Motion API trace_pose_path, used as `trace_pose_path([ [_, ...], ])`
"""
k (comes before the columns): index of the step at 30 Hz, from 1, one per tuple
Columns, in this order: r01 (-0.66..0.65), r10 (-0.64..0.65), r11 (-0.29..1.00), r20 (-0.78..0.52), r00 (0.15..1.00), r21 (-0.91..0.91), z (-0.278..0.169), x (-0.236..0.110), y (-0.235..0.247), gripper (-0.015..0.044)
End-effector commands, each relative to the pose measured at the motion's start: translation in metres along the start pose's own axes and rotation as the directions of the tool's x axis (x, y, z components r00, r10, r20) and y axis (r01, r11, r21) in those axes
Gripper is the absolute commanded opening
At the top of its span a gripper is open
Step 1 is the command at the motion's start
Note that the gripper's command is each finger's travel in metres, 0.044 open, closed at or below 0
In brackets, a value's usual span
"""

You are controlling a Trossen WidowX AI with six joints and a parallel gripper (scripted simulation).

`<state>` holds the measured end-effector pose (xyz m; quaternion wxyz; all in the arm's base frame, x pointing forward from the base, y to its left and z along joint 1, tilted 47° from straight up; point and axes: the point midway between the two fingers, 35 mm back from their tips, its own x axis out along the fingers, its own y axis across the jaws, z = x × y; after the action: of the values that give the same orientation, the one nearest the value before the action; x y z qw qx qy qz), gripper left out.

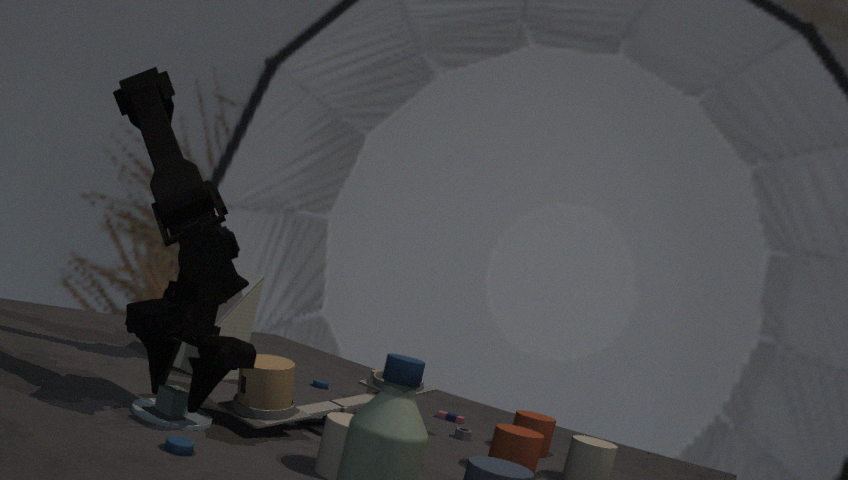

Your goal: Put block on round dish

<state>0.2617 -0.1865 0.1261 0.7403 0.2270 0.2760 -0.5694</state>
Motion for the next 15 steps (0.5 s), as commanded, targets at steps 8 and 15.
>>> trace_pose_path([
  [8,0.0,0.0,1.0,-0.009,1.0,-0.006,-0.002,-0.057,0.0,0.044],
  [15,-0.006,0.006,1.0,-0.008,1.0,-0.011,-0.002,-0.09,-0.002,0.044],
])
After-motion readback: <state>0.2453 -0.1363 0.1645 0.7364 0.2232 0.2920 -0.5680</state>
